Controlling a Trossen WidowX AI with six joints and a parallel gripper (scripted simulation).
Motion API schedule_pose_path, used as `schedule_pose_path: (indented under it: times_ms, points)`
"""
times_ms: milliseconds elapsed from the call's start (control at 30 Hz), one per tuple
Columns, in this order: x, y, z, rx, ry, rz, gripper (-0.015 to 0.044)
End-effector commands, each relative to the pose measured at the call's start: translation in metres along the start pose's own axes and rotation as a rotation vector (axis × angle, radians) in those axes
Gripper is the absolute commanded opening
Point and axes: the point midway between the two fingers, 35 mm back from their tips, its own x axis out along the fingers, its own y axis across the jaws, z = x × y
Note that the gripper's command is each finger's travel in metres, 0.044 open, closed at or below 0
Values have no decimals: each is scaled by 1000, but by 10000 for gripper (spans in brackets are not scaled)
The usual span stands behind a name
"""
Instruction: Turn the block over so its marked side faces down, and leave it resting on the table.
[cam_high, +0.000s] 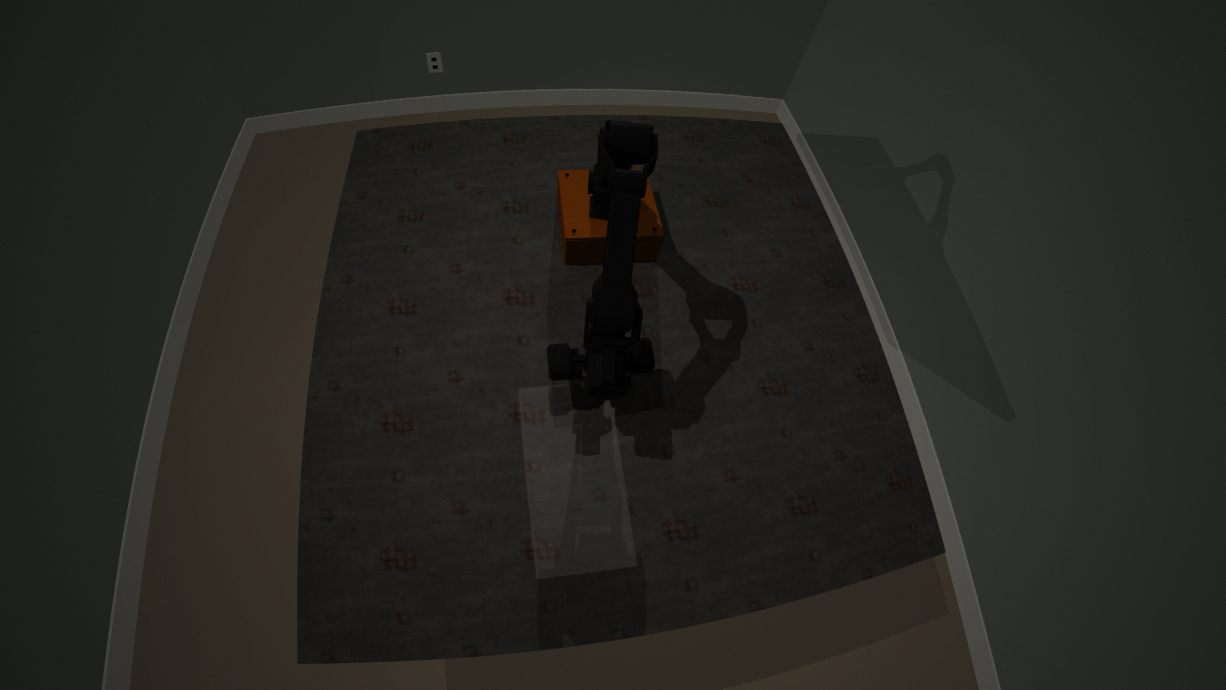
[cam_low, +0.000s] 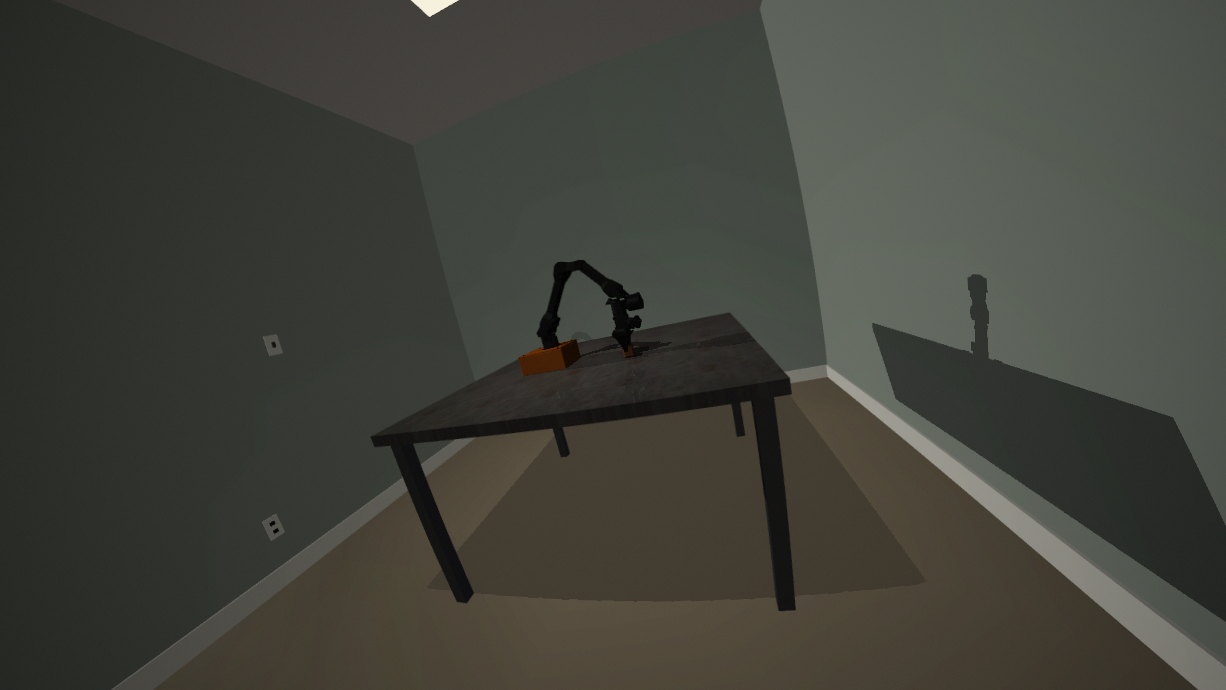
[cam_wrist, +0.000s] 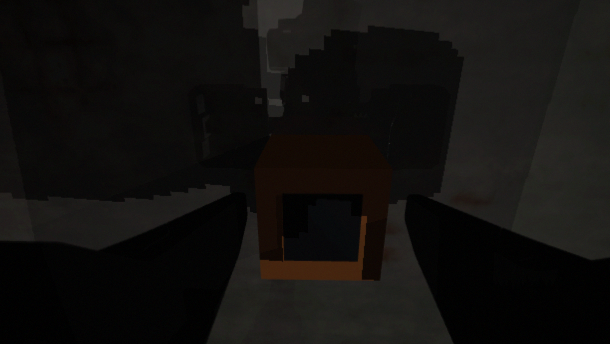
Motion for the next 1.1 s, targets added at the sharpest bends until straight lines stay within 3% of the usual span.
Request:
schedule_pose_path:
  times_ms: [0,567,667,767,1067]
  points:
    - [1,1,0,0,-1,5,177]
    - [1,1,0,0,-1,5,64]
    - [-10,1,0,0,-1,5,0]
    - [-28,1,0,0,-1,5,0]
    - [-26,0,2,3,-56,6,0]
